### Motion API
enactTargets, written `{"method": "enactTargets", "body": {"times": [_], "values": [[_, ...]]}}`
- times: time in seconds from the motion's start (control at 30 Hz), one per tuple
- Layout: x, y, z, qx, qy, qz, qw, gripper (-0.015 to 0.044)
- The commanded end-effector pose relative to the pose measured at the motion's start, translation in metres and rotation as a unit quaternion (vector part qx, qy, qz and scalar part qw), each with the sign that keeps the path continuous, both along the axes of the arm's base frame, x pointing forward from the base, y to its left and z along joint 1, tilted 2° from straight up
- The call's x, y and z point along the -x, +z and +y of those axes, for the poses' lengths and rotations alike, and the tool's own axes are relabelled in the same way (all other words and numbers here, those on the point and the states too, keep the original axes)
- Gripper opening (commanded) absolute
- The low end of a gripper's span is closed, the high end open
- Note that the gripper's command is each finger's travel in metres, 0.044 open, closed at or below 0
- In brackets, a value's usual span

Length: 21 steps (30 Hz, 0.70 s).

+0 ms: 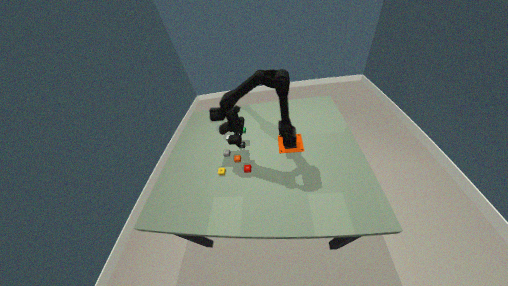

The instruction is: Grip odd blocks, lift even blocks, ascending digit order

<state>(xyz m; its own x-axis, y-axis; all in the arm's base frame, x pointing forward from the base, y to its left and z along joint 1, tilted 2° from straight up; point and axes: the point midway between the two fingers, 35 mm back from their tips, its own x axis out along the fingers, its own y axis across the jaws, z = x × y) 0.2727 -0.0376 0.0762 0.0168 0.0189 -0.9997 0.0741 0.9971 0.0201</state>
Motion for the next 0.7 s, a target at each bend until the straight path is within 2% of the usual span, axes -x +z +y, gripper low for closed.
{"method": "enactTargets", "body": {"times": [0.0,0.6,0.67], "values": [[0.001,-0.009,0.0,0.0,0.002,0.003,1.0,0.04],[0.001,-0.035,0.001,0.0,0.002,0.003,1.0,0.04],[0.001,-0.035,0.001,0.0,0.002,0.003,1.0,0.0348]]}}
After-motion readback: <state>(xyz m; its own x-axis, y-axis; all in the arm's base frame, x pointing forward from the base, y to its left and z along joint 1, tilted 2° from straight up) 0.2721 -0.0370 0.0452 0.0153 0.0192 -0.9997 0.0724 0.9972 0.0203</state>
